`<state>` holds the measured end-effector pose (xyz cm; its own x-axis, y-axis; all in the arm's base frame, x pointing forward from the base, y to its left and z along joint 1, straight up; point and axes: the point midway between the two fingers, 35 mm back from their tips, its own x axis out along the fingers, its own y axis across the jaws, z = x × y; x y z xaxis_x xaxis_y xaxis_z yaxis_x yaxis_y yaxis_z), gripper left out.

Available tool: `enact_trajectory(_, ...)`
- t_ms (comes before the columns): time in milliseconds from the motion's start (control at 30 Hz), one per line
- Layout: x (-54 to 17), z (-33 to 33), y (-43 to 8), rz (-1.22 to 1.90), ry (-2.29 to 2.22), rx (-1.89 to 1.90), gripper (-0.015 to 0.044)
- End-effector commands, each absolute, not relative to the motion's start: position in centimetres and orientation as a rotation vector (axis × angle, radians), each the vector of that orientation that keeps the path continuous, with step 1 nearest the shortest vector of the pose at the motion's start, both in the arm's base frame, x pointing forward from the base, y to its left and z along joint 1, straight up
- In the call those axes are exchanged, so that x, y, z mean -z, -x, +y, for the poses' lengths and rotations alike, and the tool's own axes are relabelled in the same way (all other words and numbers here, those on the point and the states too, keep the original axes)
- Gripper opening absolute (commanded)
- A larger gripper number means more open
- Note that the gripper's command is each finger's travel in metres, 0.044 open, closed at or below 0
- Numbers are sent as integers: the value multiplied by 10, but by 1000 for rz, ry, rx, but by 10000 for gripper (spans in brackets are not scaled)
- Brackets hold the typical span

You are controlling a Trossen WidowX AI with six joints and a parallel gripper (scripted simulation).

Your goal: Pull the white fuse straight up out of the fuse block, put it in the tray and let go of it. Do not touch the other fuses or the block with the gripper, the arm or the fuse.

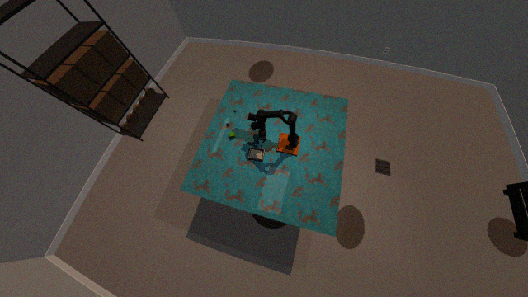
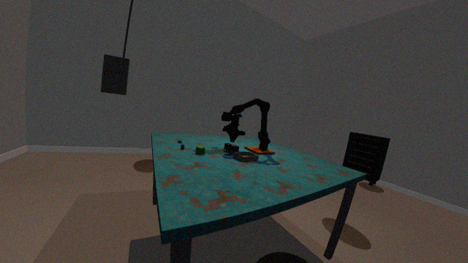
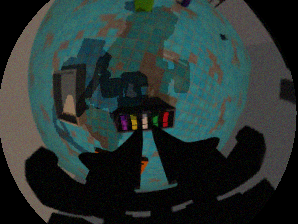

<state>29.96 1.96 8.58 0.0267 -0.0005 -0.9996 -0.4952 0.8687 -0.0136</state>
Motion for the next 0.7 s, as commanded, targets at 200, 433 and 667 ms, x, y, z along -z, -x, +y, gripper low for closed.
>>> enact_trajectory(200, -75, 21, -300, 1511, 410, -396, 72)
enact_trajectory(433, -70, 22, -300, 1511, 410, -396, 72)
enact_trajectory(667, -68, 22, -300, 1511, 410, -396, 72)
